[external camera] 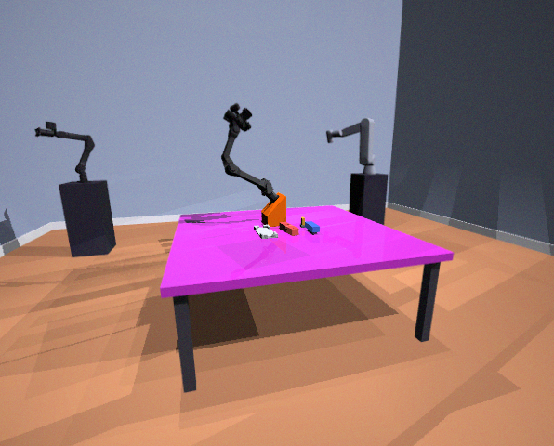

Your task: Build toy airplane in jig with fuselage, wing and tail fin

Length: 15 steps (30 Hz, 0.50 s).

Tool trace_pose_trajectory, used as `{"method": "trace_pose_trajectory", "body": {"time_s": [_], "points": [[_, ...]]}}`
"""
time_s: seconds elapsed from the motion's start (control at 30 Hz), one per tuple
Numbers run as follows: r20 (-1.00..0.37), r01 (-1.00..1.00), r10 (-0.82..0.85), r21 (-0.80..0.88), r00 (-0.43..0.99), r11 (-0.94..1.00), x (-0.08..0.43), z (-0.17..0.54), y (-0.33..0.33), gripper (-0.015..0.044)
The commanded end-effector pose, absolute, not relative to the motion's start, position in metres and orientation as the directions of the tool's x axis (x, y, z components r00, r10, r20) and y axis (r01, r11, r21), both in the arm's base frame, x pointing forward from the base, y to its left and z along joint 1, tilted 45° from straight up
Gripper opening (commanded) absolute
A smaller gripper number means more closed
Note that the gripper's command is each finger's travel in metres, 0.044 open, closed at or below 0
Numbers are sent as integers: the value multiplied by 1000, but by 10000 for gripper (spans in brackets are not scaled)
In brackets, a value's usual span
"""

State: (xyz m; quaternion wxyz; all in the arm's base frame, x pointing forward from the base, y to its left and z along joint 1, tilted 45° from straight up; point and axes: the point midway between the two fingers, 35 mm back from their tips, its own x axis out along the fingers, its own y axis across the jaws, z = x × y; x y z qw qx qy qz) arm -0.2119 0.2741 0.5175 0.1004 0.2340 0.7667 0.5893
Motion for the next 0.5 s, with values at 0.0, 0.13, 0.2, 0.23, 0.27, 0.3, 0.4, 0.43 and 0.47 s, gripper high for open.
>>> {"method": "trace_pose_trajectory", "body": {"time_s": [0.0, 0.13, 0.2, 0.23, 0.27, 0.3, 0.4, 0.43, 0.47], "points": [[45, 204, 619, 961, -784, 188, -185, 486, 320, 440], [-6, 191, 740, 965, -673, 181, -150, 462, 357, 440], [-29, 187, 792, 966, -610, 179, -130, 451, 373, 440], [-47, 178, 812, 967, -582, 184, -121, 444, 380, 440], [-69, 166, 829, 967, -555, 191, -113, 436, 386, 440], [-91, 153, 844, 968, -528, 200, -105, 428, 392, 440], [-162, 113, 885, 966, -437, 232, -77, 403, 410, 440], [-193, 95, 898, 964, -396, 249, -65, 392, 416, 440], [-224, 77, 907, 961, -355, 267, -52, 381, 421, 440]]}}
